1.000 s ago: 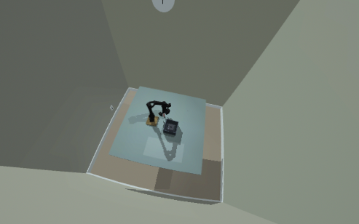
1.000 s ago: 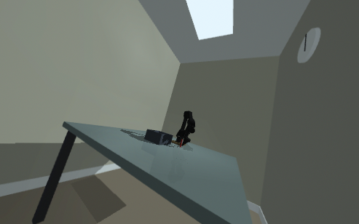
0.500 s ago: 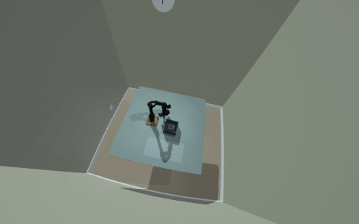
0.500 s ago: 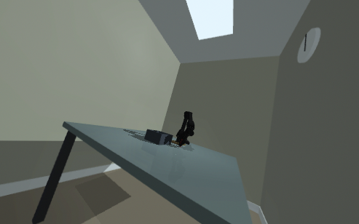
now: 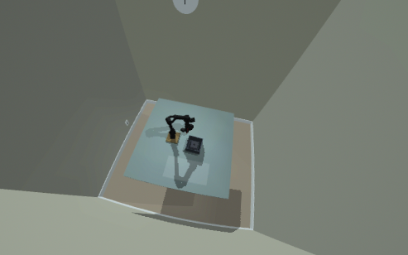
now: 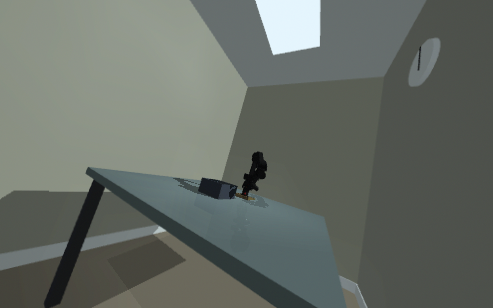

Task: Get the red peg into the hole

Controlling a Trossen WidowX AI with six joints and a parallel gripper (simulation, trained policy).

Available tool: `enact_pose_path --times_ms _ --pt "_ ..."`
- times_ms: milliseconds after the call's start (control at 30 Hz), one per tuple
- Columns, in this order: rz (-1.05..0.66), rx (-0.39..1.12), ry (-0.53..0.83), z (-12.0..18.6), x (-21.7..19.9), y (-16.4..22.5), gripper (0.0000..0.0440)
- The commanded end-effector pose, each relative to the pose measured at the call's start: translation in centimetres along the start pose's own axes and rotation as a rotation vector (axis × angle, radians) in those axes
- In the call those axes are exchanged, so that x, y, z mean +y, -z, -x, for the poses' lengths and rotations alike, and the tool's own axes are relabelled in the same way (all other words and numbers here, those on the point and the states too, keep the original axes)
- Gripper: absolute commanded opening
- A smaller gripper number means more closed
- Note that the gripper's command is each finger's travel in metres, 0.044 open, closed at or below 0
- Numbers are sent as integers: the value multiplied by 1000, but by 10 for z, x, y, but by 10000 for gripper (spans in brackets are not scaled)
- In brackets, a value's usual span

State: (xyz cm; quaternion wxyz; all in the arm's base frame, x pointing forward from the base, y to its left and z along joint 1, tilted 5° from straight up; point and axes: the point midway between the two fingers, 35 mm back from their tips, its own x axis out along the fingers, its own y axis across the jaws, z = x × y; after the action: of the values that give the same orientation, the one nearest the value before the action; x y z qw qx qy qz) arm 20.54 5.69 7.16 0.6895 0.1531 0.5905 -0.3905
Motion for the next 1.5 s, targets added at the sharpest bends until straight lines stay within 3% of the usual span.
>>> enact_pose_path --times_ms 0,233,600,1033,1467 --pt "-26 -37 -21 18 -3 -17 0" --pt "-115 -84 -25 34 -13 -48 0" --pt "-252 -124 -29 33 -26 -98 0" --pt "-321 -130 -32 7 -39 -152 0" --pt "-266 -91 -67 -29 -45 -188 0"
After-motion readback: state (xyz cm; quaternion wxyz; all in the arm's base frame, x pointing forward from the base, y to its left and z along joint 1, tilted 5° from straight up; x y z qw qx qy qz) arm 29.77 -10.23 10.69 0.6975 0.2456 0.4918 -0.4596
